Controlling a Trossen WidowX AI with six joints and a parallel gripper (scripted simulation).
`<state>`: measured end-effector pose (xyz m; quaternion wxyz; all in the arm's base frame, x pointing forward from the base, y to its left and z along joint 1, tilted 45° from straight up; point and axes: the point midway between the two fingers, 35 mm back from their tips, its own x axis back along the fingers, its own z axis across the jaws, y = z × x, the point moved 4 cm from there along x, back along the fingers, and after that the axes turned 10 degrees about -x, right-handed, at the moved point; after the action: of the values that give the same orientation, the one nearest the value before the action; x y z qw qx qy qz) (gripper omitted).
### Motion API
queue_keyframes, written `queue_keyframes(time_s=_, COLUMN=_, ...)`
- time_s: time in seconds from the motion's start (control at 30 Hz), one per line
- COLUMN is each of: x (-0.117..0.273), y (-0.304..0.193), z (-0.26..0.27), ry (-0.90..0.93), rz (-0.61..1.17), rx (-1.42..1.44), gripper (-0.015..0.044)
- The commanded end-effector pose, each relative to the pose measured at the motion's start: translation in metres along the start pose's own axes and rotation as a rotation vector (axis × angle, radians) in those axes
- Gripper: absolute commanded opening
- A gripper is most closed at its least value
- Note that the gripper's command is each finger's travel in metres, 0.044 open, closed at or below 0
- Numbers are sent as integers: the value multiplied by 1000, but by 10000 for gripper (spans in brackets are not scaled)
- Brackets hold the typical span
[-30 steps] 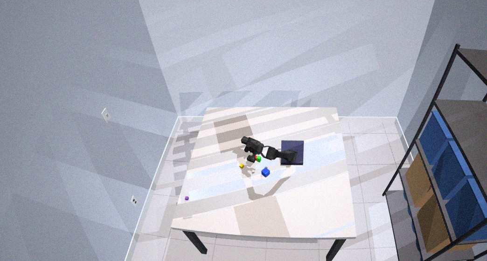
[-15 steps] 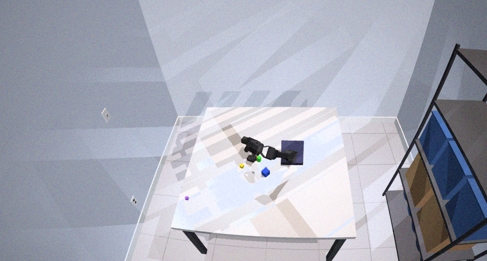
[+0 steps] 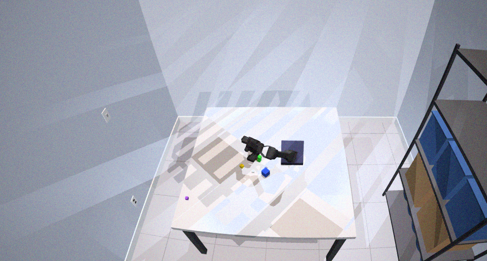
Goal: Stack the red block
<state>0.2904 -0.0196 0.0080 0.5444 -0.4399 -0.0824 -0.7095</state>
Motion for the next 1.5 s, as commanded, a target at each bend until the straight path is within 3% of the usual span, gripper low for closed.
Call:
queue_keyframes(time_s=0.0, x=14, y=2, z=1, ry=2, rz=-12, rx=8, gripper=0)
queue_keyframes(time_s=0.67, x=114, y=1, z=0, ry=-2, rz=-13, rx=7, gripper=0)
queue_keyframes(time_s=1.3, x=114, y=-32, z=-5, ry=-2, rz=-11, rx=6, gripper=0)
queue_keyframes(time_s=1.47, x=94, y=-32, z=-5, ry=-1, rz=-11, rx=6, gripper=0)
